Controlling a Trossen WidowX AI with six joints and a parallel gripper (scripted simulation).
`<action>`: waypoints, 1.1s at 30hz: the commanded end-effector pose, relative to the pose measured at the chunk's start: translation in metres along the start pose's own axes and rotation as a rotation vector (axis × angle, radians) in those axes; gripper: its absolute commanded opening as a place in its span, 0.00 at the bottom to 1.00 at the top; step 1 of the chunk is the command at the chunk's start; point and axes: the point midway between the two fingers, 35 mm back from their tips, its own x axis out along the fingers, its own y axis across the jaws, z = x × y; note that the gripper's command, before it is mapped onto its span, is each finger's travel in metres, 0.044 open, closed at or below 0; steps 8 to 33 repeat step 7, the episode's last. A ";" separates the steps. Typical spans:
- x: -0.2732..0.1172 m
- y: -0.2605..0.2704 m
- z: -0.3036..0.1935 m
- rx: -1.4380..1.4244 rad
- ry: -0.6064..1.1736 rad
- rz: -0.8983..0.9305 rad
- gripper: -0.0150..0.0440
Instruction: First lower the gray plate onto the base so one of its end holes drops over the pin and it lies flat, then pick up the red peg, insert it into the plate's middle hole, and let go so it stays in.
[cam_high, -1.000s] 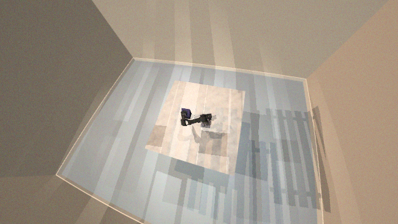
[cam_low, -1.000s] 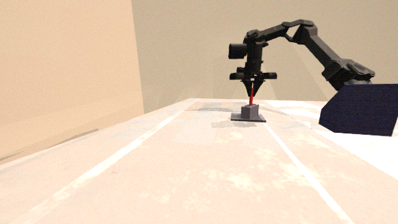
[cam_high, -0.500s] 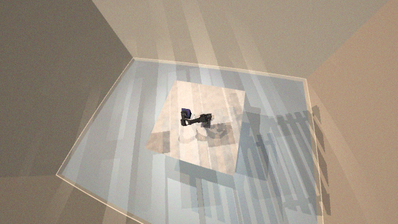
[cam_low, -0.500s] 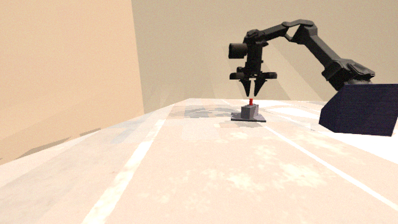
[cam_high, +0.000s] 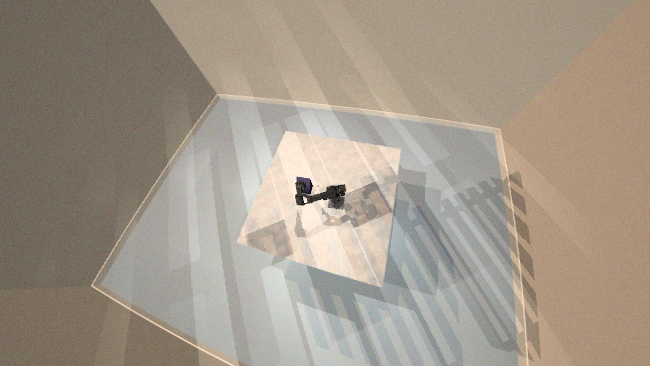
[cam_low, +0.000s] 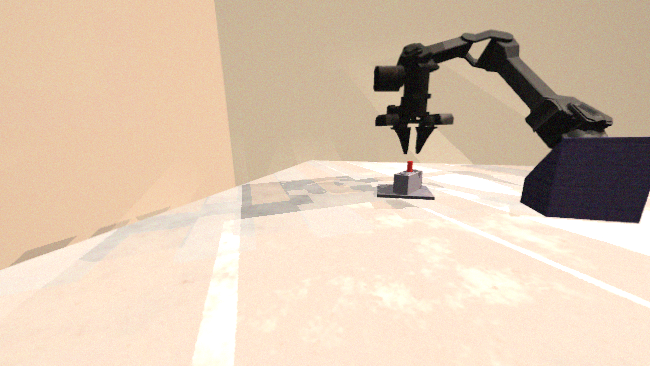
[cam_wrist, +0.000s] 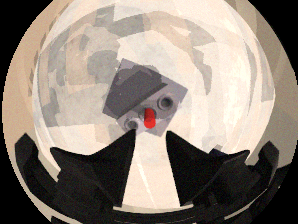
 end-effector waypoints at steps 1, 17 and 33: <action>-0.003 0.000 0.000 0.005 0.002 0.000 0.51; -0.007 0.000 0.000 0.005 0.002 0.000 0.51; -0.007 0.000 0.000 0.005 0.002 0.000 0.51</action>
